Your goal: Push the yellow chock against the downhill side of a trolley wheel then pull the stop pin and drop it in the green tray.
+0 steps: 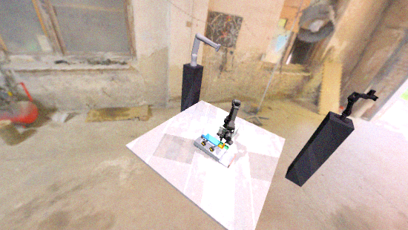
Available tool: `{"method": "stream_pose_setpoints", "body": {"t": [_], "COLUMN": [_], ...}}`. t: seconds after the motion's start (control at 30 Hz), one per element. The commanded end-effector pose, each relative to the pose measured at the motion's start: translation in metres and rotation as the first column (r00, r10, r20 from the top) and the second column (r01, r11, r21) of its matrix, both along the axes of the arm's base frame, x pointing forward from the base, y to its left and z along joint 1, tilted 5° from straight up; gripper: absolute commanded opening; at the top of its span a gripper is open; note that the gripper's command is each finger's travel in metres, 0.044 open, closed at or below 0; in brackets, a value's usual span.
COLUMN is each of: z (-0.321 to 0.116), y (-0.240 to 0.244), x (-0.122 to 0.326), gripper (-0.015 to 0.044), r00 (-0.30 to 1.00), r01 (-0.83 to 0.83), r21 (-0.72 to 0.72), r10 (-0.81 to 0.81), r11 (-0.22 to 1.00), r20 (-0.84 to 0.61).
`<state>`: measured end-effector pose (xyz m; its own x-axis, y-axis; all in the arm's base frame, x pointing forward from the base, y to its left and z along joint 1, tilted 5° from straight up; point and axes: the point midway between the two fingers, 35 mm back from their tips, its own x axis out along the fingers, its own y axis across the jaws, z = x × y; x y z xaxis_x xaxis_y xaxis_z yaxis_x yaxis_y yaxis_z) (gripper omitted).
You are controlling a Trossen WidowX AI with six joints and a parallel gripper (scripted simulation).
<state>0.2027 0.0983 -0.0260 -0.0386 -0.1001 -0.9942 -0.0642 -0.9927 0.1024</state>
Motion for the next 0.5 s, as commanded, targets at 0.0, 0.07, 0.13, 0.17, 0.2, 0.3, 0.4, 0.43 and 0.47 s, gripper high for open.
{"method": "stream_pose_setpoints", "body": {"t": [0.0,0.07,0.13,0.17,0.2,0.3,0.4,0.43,0.47], "z": [-0.0018,-0.0021,-0.0025,-0.0027,-0.0029,-0.0035,-0.0041,-0.0043,-0.0045], "y": [0.0030,0.0039,0.0048,0.0052,0.0057,0.0070,0.0084,0.0088,0.0093], "x": [0.0002,0.0004,0.0005,0.0006,0.0006,0.0008,0.0010,0.0011,0.0011], "gripper": [0.0190,0.0190,0.0190,0.0190,0.0190,0.0190,0.0190,0.0190,0.0190], "r00": [1.000,1.000,1.000,1.000,1.000,1.000,1.000,1.000,1.000], "r01": [0.002,0.002,0.002,0.002,0.002,0.002,0.002,0.002,0.002], "r21": [0.002,0.002,0.002,0.002,0.002,0.002,0.002,0.002,0.002], "r10": [-0.002,-0.002,-0.002,-0.002,-0.002,-0.002,-0.002,-0.002,-0.002], "r11": [1.000,1.000,1.000,1.000,1.000,1.000,1.000,1.000,1.000], "r20": [-0.002,-0.002,-0.002,-0.002,-0.002,-0.002,-0.002,-0.002,-0.002]}}
